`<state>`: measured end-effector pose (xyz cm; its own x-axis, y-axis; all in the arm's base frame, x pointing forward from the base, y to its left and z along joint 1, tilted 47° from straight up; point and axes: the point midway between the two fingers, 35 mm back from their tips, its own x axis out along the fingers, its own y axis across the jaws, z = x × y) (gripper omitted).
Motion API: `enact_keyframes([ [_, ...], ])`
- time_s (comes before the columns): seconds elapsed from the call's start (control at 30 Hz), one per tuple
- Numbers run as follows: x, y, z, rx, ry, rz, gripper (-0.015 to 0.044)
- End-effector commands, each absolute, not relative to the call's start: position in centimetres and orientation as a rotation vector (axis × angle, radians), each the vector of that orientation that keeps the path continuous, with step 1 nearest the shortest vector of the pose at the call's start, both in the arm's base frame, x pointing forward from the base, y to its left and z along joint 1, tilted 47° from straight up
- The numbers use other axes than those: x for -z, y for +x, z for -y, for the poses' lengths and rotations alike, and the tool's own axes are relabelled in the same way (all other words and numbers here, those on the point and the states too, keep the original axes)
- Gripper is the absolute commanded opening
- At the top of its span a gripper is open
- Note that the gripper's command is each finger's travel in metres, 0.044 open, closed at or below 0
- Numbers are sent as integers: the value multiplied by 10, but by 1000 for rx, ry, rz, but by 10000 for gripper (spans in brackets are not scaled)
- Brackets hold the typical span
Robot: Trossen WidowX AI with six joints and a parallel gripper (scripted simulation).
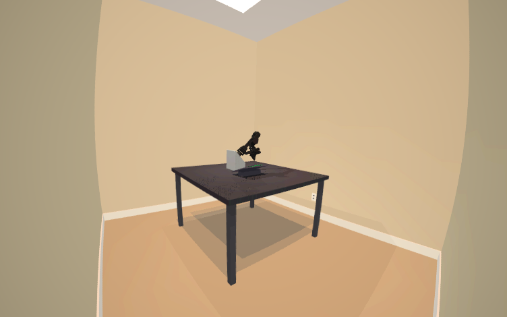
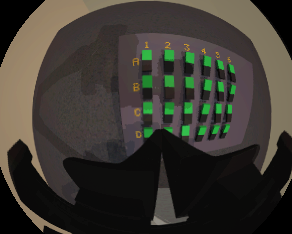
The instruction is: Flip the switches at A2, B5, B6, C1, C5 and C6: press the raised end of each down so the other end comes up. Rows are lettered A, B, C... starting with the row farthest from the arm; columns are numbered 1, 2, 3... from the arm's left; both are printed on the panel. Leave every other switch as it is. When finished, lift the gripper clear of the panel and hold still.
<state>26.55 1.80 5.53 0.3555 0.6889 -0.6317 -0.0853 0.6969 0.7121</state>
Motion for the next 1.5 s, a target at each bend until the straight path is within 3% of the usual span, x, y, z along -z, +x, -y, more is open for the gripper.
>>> enact_keyframes([
  [0.0, -60, 255, -30, -546, 660, -1109, 0],
  [1.47, -23, 274, -72, -538, 668, -1083, 0],
])
